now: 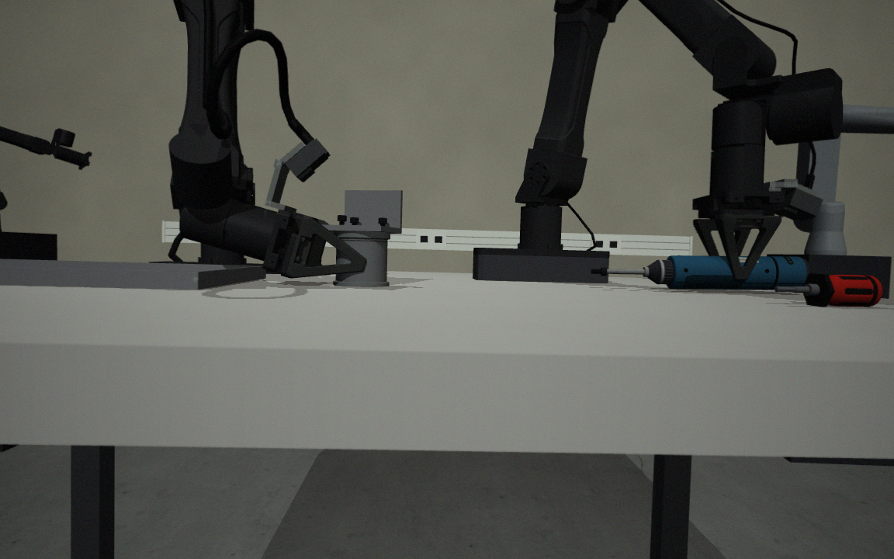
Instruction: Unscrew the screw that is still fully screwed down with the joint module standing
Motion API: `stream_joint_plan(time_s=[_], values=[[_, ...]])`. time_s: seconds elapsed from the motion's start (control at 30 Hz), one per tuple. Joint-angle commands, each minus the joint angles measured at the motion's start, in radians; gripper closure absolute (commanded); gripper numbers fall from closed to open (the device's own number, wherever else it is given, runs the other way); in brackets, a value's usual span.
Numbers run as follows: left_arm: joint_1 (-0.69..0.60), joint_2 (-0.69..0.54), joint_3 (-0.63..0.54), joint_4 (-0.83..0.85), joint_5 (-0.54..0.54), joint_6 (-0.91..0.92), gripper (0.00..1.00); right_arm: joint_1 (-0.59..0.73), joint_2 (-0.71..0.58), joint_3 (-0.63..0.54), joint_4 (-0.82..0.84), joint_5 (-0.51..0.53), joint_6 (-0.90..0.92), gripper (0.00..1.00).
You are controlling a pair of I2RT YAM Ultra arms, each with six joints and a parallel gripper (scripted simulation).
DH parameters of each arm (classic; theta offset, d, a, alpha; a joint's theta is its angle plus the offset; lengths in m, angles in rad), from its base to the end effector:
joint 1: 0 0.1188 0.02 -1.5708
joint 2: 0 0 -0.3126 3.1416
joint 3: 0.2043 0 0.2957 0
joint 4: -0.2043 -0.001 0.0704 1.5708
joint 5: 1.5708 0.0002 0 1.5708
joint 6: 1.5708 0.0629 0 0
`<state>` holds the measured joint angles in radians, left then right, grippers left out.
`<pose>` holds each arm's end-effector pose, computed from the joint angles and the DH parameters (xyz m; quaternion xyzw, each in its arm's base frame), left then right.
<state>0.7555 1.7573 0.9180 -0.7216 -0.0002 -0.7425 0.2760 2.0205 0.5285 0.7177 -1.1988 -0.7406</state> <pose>0.2302 0.2182 0.1173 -0.6809 0.7324 0.0001 0.0049 0.2772 0.1405 0.0510 -0.5615 0.5584 0.4323 0.4313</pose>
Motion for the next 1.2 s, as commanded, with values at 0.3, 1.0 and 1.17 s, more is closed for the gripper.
stream_joint_plan(time_s=[0.3, 1.0, 1.17], values=[[-0.009, -0.004, 0.002, 0.000, 0.001, 0.002, 0.58, 0.012, -0.014, -0.001, -0.001, -0.015, -0.004, 0.41], [-0.008, -0.002, 0.001, 0.001, 0.001, 0.003, 0.51, 0.012, -0.014, -0.001, -0.001, -0.015, -0.004, 0.41], [-0.008, -0.002, 0.001, 0.001, 0.001, 0.003, 0.51, 0.012, -0.014, -0.001, -0.001, -0.015, -0.004, 0.41]])
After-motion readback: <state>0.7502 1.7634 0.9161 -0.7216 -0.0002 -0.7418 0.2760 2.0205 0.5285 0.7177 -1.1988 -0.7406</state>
